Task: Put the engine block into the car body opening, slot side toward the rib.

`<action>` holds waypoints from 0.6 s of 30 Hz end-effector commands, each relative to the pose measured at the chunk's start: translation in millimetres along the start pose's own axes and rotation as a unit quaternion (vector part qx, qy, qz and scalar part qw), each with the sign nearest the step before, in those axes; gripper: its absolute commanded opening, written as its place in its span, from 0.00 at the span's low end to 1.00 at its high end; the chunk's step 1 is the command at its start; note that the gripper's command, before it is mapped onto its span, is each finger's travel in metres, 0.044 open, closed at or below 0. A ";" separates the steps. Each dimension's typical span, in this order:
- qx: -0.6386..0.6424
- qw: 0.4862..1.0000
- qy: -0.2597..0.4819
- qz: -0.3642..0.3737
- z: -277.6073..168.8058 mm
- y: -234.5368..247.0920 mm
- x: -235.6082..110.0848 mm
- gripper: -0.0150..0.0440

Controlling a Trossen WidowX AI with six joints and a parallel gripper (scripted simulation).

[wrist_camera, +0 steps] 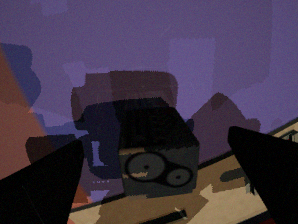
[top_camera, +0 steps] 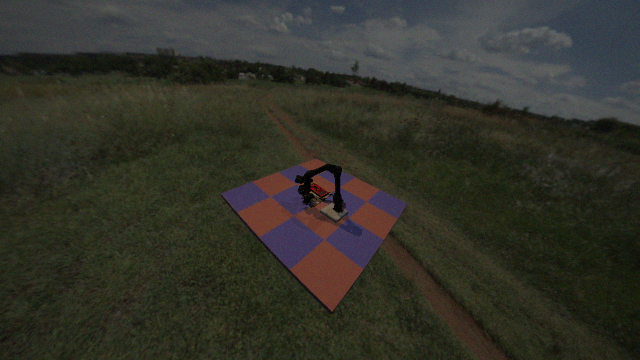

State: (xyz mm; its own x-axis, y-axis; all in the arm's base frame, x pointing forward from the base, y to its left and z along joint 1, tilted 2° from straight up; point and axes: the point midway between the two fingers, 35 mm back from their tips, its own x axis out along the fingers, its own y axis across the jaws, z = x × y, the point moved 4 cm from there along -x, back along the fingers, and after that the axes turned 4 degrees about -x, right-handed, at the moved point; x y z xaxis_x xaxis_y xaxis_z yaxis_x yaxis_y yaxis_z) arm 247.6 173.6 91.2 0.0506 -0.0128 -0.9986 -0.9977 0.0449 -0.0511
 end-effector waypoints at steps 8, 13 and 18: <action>0.000 1.000 0.001 0.004 -1.5 2.2 10.0 0.82; 0.000 1.000 0.001 0.004 -1.5 2.2 10.0 0.60; 0.000 1.000 0.001 0.004 -1.5 2.2 10.0 0.48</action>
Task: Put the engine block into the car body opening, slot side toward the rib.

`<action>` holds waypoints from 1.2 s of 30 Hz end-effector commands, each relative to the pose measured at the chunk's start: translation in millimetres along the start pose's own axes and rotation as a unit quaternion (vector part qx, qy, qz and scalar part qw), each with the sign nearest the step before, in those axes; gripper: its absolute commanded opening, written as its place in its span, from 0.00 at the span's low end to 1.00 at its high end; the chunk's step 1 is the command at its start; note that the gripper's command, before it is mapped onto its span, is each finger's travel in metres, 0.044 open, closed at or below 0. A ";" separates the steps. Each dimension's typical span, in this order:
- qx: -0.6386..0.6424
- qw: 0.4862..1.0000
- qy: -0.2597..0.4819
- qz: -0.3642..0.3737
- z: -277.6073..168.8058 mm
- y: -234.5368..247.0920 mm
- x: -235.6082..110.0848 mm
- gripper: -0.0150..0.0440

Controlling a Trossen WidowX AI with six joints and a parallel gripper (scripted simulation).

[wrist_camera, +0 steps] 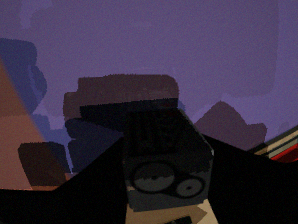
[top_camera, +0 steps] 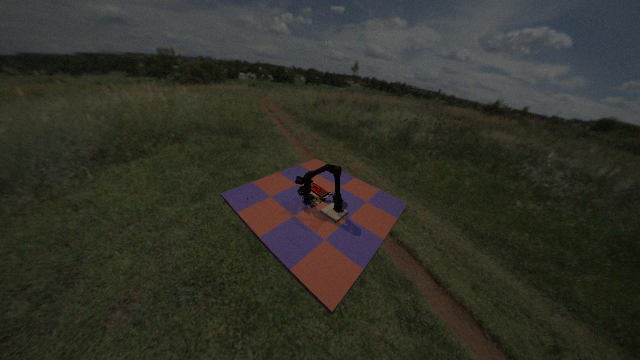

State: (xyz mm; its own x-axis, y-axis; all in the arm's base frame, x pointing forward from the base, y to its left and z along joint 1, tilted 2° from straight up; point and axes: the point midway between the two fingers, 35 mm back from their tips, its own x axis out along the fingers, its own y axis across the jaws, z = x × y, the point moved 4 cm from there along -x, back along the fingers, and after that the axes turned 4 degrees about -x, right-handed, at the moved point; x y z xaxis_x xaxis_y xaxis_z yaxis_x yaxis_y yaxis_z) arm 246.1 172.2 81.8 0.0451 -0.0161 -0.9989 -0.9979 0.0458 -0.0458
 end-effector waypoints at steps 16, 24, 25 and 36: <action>-0.001 1.000 -0.001 0.001 3.7 -4.5 -28.1 0.25; -0.001 1.000 -0.001 0.001 5.4 -6.5 -53.2 0.25; -0.001 1.000 -0.001 0.001 5.5 -6.7 -56.3 0.25; -0.001 1.000 -0.001 0.001 4.8 -6.0 -91.5 0.25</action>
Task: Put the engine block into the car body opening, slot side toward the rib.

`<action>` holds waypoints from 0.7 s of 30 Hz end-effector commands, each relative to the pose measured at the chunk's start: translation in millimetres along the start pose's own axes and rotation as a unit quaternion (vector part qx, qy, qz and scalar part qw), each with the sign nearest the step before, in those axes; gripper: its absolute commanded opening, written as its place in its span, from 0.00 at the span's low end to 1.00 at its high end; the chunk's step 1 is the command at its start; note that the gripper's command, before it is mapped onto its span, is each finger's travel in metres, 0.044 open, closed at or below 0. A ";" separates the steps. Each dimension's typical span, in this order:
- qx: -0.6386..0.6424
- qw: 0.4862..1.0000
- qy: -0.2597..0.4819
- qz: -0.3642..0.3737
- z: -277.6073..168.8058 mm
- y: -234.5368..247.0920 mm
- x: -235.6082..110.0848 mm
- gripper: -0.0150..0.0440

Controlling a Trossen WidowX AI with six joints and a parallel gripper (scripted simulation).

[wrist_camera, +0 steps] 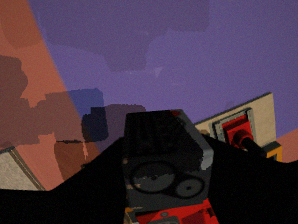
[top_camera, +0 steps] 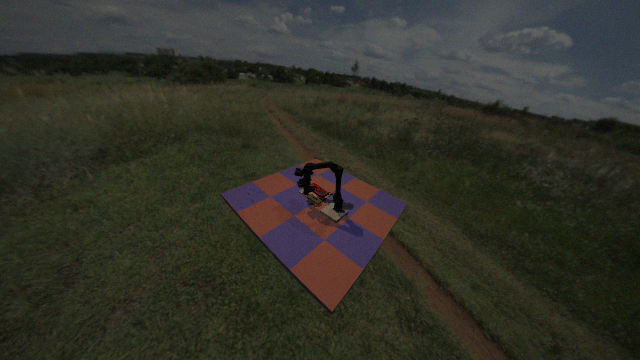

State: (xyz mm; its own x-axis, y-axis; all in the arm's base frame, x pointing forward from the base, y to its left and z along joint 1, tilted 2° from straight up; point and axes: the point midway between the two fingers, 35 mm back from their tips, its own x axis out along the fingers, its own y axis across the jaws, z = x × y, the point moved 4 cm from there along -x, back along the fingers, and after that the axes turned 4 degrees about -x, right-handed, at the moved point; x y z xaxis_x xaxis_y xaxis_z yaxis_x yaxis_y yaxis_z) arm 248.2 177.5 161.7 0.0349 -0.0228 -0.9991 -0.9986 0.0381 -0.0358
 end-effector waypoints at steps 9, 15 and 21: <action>0.003 1.000 -0.004 -0.004 -2.4 3.2 -40.6 0.25; 0.003 1.000 -0.004 -0.004 -4.6 5.9 -54.8 0.25; 0.003 1.000 -0.004 -0.004 -4.7 5.5 -29.8 0.25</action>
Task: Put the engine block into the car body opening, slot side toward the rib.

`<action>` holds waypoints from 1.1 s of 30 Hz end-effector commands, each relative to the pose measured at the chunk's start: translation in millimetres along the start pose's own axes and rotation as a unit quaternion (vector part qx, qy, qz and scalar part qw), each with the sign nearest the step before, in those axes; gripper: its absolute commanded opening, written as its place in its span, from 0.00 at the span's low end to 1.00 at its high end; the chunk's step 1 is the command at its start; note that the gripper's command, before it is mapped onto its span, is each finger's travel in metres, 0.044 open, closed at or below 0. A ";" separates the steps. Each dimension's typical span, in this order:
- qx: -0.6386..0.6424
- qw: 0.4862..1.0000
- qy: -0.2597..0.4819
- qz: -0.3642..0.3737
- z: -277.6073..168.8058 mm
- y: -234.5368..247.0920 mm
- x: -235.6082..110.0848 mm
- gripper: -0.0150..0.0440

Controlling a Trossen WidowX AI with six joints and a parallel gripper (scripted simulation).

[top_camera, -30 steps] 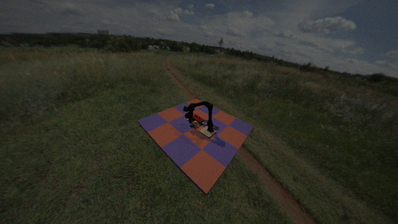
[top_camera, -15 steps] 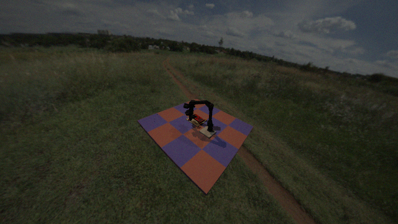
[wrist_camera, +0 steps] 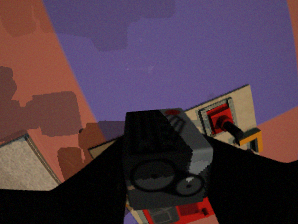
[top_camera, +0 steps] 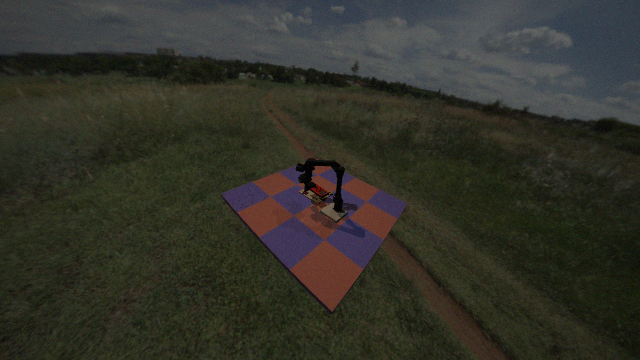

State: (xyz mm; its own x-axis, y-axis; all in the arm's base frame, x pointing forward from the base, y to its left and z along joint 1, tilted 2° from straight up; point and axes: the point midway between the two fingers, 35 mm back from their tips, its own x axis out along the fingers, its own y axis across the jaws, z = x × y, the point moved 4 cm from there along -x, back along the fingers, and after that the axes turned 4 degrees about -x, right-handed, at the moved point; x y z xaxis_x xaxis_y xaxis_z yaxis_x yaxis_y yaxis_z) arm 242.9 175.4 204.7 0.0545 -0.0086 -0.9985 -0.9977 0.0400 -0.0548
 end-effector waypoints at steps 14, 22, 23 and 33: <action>0.003 0.999 -0.053 0.003 -10.4 2.5 13.1 0.25; 0.006 0.984 -0.178 0.000 -28.6 3.2 19.5 0.25; 0.006 0.981 -0.195 -0.002 -30.9 3.4 20.4 0.25; 0.004 0.940 -0.341 -0.019 -50.8 5.2 31.1 0.25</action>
State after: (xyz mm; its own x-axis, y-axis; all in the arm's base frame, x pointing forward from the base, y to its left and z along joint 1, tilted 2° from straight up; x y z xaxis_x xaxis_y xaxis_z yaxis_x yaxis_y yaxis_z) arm 239.2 128.9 175.6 0.0942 0.5748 -0.8129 -0.9955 0.0646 -0.0697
